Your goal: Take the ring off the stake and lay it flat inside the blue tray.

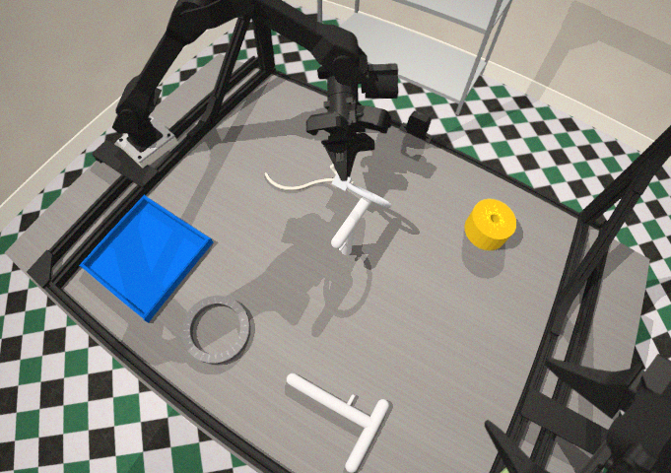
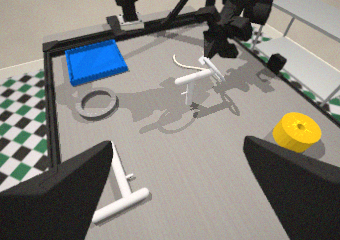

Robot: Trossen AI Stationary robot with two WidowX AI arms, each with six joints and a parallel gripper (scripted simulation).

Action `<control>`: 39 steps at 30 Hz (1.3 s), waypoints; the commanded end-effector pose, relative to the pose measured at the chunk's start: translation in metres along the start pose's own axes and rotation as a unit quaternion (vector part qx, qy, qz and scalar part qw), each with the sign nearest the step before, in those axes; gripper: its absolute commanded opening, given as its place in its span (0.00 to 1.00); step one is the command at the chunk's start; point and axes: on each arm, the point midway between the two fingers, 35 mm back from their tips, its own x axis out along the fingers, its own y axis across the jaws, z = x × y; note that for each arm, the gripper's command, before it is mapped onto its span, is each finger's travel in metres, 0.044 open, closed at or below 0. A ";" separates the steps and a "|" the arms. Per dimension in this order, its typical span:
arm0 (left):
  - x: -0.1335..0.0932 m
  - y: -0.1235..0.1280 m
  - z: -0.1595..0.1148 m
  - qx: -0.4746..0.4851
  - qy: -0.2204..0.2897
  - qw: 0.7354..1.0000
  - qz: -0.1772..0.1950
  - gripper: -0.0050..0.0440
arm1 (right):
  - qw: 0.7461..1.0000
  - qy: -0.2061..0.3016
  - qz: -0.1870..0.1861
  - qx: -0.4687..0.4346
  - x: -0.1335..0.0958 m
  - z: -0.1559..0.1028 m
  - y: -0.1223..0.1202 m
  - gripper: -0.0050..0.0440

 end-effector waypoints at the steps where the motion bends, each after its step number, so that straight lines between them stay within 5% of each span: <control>1: 0.000 0.000 -0.001 0.001 0.001 1.000 -0.001 0.92 | 1.000 0.001 -0.004 -0.002 0.000 0.000 0.004 0.10; 39: 0.000 0.000 -0.001 0.001 0.001 1.000 -0.001 0.92 | 1.000 0.001 -0.004 -0.002 -0.015 0.007 0.016 0.10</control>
